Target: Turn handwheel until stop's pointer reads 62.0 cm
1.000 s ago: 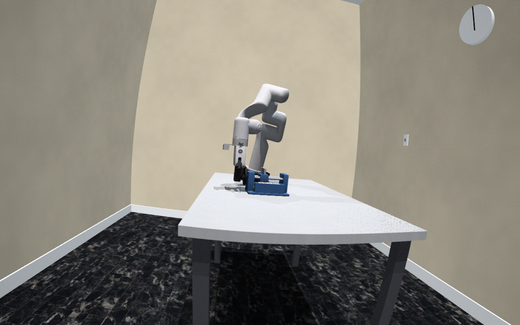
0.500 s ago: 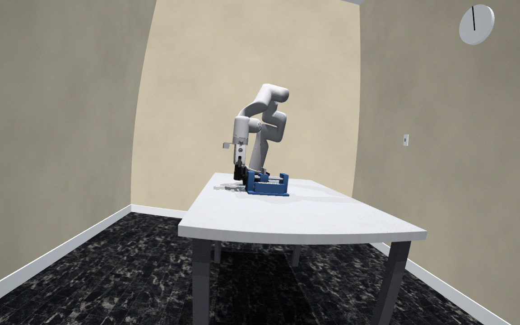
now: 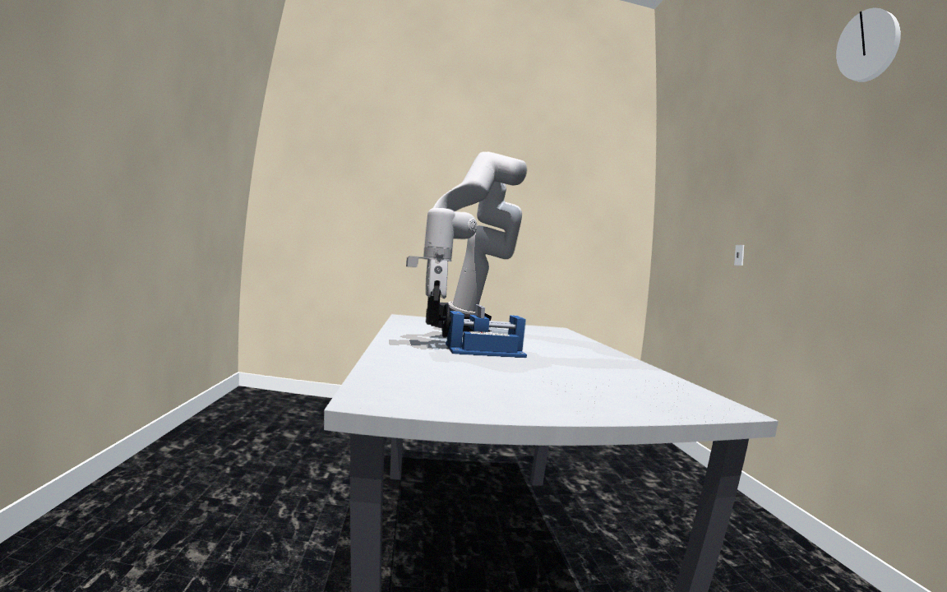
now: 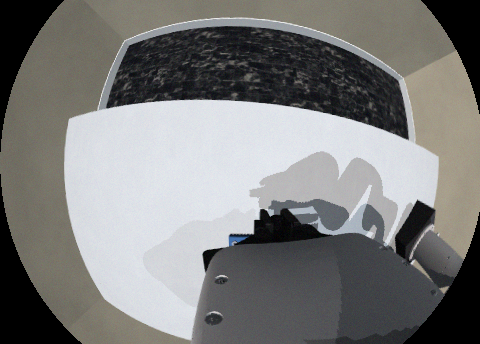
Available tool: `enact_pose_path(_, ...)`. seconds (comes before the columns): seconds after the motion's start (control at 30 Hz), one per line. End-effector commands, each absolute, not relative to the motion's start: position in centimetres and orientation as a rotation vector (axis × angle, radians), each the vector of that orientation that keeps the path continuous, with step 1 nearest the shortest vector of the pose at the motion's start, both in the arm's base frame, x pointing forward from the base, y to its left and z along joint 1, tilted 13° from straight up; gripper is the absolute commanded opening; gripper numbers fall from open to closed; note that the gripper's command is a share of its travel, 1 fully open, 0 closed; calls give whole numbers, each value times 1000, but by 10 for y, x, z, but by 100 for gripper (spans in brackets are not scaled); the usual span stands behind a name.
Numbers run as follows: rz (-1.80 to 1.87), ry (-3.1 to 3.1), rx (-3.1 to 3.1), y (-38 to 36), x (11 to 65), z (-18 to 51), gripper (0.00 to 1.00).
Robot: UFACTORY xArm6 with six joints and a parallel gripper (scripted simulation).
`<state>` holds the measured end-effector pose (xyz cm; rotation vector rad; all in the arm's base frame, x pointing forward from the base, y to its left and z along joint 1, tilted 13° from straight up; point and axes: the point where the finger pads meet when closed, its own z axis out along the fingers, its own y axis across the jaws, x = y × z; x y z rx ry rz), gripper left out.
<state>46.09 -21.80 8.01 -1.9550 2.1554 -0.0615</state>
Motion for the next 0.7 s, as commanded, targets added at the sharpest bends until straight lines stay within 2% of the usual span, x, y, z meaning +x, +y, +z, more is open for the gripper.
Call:
enact_pose_path(0.0,-63,2156,-1955,-219,459,84,6)
enact_pose_path(0.67,-63,2156,-1955,-219,446,94,6)
